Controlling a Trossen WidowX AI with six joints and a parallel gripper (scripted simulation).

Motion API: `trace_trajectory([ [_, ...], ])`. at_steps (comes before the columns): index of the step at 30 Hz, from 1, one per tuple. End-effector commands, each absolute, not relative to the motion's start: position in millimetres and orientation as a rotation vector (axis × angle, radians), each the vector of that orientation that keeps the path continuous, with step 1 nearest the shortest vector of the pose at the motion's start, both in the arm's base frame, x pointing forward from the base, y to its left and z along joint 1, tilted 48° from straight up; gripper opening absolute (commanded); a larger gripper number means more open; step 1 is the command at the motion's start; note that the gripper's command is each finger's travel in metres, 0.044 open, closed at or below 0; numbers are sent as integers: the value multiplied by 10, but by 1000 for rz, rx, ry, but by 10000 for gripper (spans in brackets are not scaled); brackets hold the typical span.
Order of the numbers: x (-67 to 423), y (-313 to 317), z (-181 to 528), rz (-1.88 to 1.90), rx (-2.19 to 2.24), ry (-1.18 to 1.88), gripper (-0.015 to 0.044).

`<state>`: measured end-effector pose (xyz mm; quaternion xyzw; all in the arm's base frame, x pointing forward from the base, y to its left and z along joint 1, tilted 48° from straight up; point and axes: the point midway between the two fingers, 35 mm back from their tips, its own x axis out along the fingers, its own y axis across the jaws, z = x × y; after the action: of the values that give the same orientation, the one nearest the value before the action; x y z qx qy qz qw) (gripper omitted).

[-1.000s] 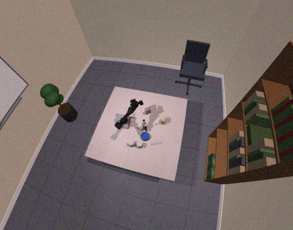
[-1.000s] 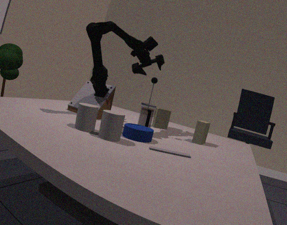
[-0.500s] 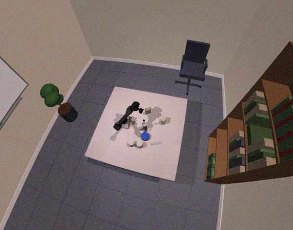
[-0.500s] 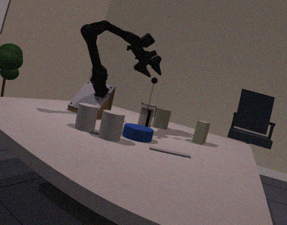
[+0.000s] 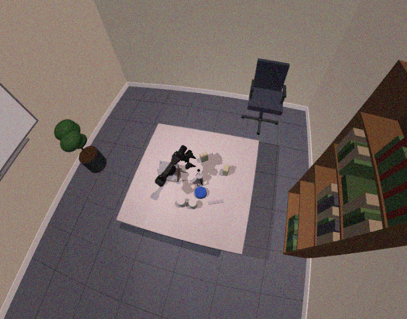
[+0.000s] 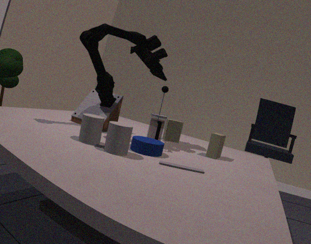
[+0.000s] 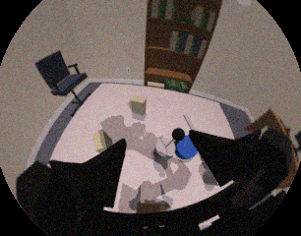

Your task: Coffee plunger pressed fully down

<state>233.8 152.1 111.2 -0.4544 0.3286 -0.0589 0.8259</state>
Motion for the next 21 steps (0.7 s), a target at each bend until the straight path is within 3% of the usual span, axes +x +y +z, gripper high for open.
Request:
trace_trajectory([
  [1, 2374, 1352, 1547, -324, -784, 462, 440],
  [9, 2365, 971, 1202, -324, -785, 459, 440],
  [21, 2412, 950, 1155, -321, -783, 468, 440],
])
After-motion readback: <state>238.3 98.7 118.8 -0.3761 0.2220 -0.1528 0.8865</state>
